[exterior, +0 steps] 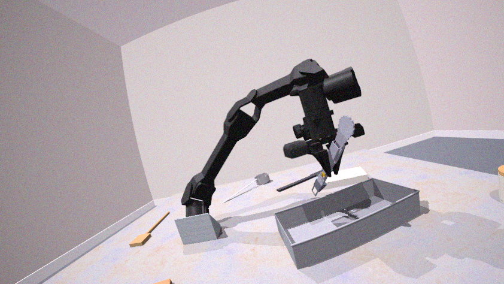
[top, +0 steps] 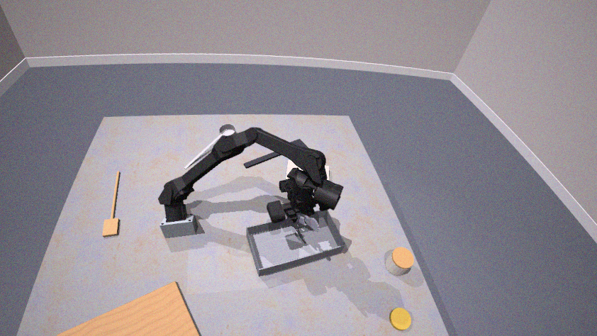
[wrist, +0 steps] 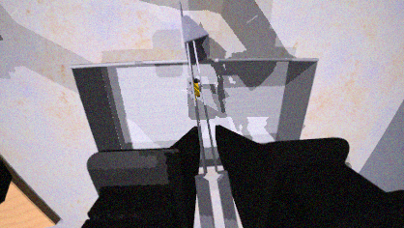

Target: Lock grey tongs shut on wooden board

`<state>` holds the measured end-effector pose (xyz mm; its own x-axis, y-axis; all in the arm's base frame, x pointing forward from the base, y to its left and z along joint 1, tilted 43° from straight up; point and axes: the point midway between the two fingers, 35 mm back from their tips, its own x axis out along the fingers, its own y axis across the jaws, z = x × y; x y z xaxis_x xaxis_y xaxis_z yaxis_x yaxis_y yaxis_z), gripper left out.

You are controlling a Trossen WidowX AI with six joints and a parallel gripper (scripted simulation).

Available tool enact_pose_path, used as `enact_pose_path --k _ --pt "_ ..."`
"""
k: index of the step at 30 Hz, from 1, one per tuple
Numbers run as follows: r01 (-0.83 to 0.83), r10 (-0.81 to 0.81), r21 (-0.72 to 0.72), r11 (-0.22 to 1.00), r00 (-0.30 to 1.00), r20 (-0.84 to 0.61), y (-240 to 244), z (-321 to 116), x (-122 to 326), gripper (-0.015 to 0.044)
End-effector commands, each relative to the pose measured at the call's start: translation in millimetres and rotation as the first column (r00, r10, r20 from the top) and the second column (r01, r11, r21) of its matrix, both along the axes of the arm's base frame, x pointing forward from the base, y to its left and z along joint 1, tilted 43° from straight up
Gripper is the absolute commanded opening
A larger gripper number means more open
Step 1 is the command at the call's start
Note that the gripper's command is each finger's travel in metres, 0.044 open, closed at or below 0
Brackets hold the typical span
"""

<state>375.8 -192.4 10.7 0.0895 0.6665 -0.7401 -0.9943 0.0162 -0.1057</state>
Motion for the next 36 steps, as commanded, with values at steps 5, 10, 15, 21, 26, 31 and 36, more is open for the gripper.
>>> enact_pose_path --k 5,10,15,21,26,31,36 --pt "0.032 -0.032 -0.043 0.999 0.999 -0.002 -8.7 8.0 -1.6 -0.015" --pt "0.067 -0.066 -0.107 0.992 0.998 0.018 -24.5 22.0 -6.9 -0.015" --pt "0.09 -0.084 -0.189 0.978 0.996 0.04 -37.2 32.6 -7.6 -0.015" --pt "0.117 -0.109 -0.269 0.956 0.993 0.044 -44.8 33.9 -8.1 -0.015" --pt "0.115 -0.106 -0.319 0.941 0.993 0.048 -44.5 35.5 -6.3 -0.015" --pt "0.107 -0.099 -0.35 0.931 0.994 0.042 -44.7 35.6 -5.7 -0.015" --pt "0.097 -0.09 -0.422 0.901 0.995 0.035 -44.1 35.8 -5.6 -0.015"
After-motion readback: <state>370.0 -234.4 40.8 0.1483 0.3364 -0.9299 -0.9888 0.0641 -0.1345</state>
